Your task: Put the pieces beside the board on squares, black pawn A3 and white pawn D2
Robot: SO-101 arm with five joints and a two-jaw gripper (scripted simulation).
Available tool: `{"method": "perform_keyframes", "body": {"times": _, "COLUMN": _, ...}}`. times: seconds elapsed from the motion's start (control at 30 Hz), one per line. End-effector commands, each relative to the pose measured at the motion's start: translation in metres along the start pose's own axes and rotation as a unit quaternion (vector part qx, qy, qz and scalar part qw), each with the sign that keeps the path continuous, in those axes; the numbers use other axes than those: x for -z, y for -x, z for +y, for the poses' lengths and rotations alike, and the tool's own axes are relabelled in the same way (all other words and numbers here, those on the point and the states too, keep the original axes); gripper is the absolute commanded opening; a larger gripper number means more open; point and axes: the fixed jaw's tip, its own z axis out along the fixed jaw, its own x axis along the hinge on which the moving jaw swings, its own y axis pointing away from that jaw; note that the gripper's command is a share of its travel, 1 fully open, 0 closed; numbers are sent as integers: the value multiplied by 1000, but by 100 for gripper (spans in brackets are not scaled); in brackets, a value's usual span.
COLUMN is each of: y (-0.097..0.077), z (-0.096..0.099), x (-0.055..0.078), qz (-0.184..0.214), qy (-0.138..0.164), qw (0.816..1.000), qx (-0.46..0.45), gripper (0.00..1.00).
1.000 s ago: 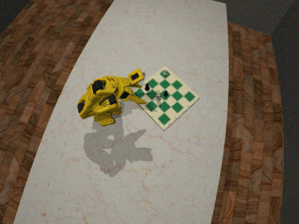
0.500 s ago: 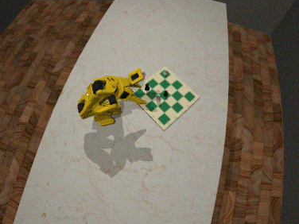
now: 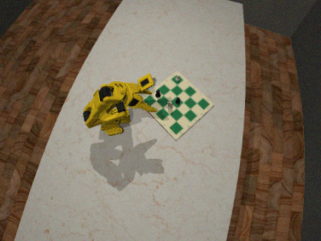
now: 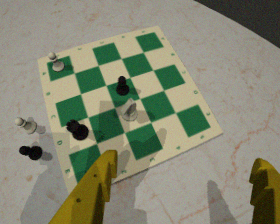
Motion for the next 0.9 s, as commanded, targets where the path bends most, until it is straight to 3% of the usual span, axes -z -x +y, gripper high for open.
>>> {"method": "perform_keyframes", "body": {"times": 0.0, "y": 2, "z": -1, "x": 3, "qz": -4, "qy": -4, "qw": 1000, "qx": 3, "gripper": 40}}
{"method": "perform_keyframes", "body": {"times": 0.37, "y": 12, "z": -1, "x": 7, "qz": 17, "qy": -2, "qw": 1000, "qx": 3, "gripper": 37}}
{"method": "perform_keyframes", "body": {"times": 0.6, "y": 34, "z": -1, "x": 8, "qz": 56, "qy": 1, "qw": 998, "qx": 3, "gripper": 32}}
{"method": "perform_keyframes", "body": {"times": 0.87, "y": 59, "z": -1, "x": -4, "qz": 101, "qy": 5, "qw": 995, "qx": 4, "gripper": 26}}
